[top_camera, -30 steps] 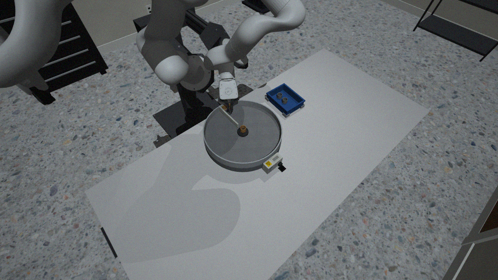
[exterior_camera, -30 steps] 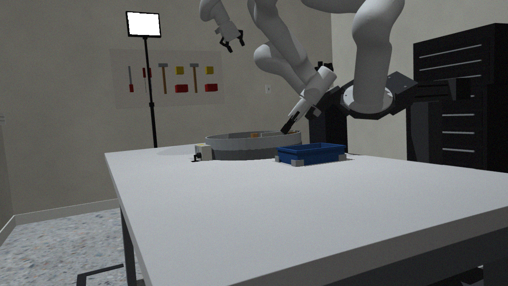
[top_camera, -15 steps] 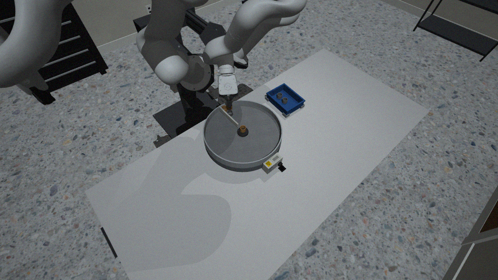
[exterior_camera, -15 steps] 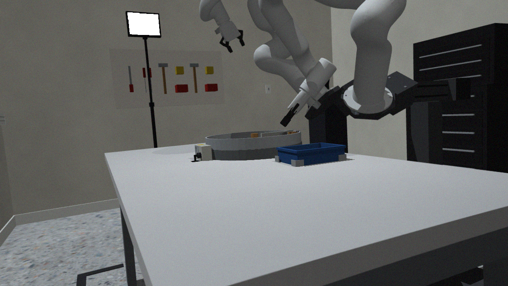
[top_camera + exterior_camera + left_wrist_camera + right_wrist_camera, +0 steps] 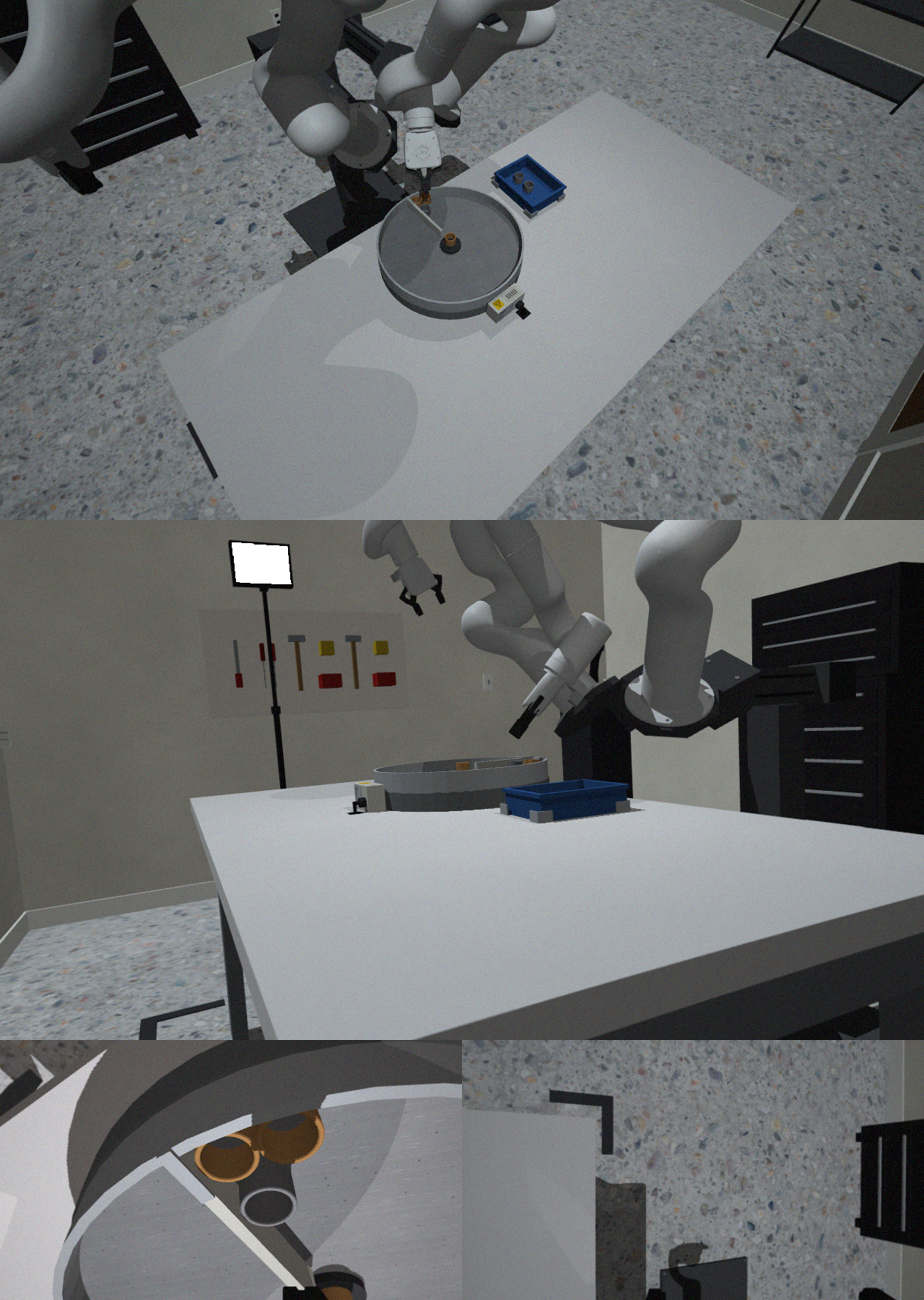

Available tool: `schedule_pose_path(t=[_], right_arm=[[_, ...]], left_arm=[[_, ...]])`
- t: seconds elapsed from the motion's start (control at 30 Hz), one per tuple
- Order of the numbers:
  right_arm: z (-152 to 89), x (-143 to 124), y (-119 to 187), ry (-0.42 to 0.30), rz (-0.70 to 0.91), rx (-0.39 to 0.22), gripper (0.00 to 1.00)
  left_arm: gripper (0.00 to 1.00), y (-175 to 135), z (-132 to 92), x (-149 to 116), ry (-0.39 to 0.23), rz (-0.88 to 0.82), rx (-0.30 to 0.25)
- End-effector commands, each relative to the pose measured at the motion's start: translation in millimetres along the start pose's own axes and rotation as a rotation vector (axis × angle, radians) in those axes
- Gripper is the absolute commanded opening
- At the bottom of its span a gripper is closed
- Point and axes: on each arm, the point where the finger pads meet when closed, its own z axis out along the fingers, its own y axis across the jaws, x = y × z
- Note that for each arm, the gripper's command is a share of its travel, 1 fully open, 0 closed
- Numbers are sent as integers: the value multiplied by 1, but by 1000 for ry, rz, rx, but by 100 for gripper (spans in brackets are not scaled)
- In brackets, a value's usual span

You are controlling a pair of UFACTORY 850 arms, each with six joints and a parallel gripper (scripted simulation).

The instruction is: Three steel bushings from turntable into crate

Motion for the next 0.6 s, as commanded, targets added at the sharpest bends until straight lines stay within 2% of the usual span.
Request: schedule_pose_path(t=[0.0, 0.17, 0.2, 0.57], right_arm=[[-1, 0, 0, 2, 0, 0, 100], [-1, 0, 0, 2, 0, 0, 100], [-1, 0, 0, 2, 0, 0, 100], [-1, 0, 0, 2, 0, 0, 100]], left_arm=[[0, 0, 0, -1, -2, -1, 0], [0, 0, 0, -1, -2, -1, 0], [13, 0, 0, -1, -2, -1, 0], [13, 0, 0, -1, -2, -1, 0]])
